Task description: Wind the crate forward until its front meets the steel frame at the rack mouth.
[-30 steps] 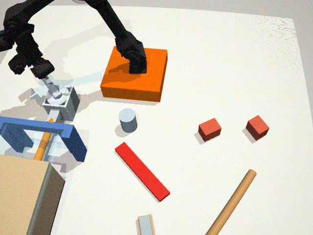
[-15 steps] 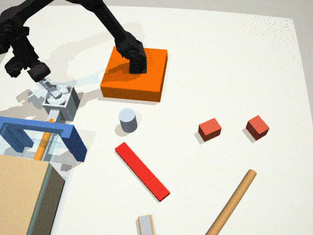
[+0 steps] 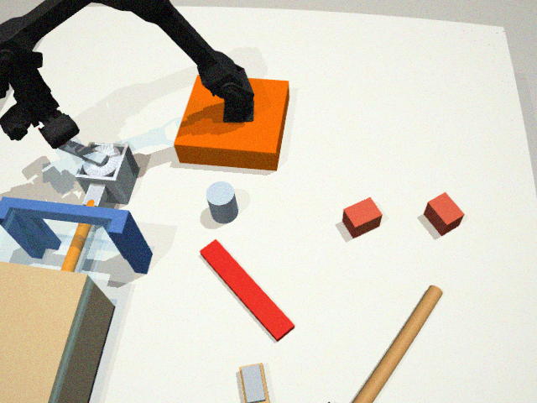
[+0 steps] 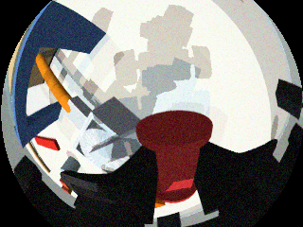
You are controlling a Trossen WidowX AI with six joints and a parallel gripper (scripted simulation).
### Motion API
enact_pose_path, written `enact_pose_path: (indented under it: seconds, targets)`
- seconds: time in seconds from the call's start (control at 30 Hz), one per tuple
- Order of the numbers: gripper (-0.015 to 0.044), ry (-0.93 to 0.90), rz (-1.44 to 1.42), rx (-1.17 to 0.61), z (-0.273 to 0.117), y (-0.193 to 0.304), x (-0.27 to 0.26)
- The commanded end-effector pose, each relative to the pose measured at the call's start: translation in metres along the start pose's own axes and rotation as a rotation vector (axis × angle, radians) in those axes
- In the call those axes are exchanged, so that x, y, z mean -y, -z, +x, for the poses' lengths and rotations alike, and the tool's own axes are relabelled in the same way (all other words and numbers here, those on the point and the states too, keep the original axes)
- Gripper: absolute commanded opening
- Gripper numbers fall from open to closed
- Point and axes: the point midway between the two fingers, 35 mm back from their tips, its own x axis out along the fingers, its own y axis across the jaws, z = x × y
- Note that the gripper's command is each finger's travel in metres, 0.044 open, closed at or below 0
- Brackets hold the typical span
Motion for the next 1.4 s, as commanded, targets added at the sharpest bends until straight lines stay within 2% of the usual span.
enact_pose_path:
  seconds: [0.0, 1.37]
  targets:
    - [0.0, -0.009, -0.006, 0.014, 0.001, -0.013, -0.007]
    - [0.0, -0.014, -0.006, 0.017, 0.0, -0.052, -0.055]
